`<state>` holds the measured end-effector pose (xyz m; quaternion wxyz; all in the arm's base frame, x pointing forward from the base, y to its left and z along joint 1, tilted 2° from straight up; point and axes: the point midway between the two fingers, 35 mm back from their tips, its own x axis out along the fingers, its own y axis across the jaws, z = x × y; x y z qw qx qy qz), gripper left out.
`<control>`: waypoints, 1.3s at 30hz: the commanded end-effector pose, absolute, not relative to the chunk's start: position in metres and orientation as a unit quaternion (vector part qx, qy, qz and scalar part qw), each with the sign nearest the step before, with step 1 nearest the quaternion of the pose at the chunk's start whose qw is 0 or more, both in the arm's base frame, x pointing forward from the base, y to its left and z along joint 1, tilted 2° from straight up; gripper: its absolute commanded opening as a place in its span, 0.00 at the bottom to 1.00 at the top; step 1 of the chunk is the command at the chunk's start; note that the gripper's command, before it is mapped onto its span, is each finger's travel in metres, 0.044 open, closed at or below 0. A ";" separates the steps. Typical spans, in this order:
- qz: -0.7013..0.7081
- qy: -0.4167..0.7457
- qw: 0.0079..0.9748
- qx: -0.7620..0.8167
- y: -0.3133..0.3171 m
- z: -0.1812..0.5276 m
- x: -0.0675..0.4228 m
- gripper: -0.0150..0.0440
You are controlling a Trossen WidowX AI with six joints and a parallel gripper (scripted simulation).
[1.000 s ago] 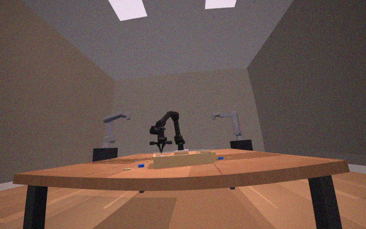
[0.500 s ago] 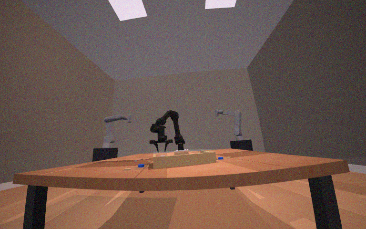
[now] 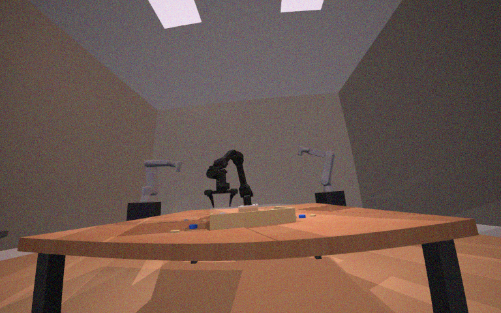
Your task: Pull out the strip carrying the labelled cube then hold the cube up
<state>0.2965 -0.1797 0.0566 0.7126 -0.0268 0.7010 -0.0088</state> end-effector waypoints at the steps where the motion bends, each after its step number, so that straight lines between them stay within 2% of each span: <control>1: -0.010 0.703 0.711 -0.026 -0.178 0.058 0.312 1.00; 35: -0.010 0.700 0.714 -0.026 -0.169 0.070 0.419 1.00; 39: -0.010 0.700 0.714 -0.026 -0.169 0.066 0.420 0.82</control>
